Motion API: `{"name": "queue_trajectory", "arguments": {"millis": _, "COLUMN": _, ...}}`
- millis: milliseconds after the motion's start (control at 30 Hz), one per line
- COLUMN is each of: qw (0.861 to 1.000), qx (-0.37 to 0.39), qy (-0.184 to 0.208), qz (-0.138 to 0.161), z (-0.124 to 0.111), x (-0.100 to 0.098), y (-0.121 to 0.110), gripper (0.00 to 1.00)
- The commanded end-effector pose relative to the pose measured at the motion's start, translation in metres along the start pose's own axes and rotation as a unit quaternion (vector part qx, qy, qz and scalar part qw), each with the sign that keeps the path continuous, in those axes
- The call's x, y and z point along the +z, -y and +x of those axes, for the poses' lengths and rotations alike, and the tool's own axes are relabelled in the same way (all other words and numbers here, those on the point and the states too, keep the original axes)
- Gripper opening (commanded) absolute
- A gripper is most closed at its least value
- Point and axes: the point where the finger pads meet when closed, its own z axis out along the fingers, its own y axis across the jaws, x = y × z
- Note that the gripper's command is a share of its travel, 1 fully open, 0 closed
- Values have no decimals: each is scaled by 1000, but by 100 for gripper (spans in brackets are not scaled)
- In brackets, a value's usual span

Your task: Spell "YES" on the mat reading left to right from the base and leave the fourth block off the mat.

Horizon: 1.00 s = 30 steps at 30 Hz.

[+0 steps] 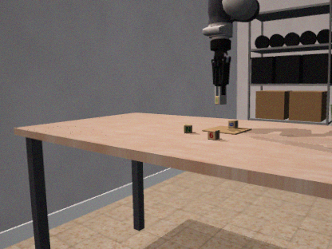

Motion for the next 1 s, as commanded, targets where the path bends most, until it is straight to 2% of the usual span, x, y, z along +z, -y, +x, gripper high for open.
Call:
{"name": "queue_trajectory", "arguments": {"millis": 0, "qw": 998, "qx": -69, "qy": -1, "qz": -1, "z": 0, "x": 0, "y": 0, "gripper": 16}}
{"name": "queue_trajectory", "arguments": {"millis": 700, "qw": 980, "qx": -198, "qy": 0, "qz": -2, "z": 1, "x": 0, "y": 4, "gripper": 16}}
{"name": "queue_trajectory", "arguments": {"millis": 967, "qw": 965, "qx": -263, "qy": 0, "qz": -2, "z": 1, "x": 0, "y": 6, "gripper": 16}}
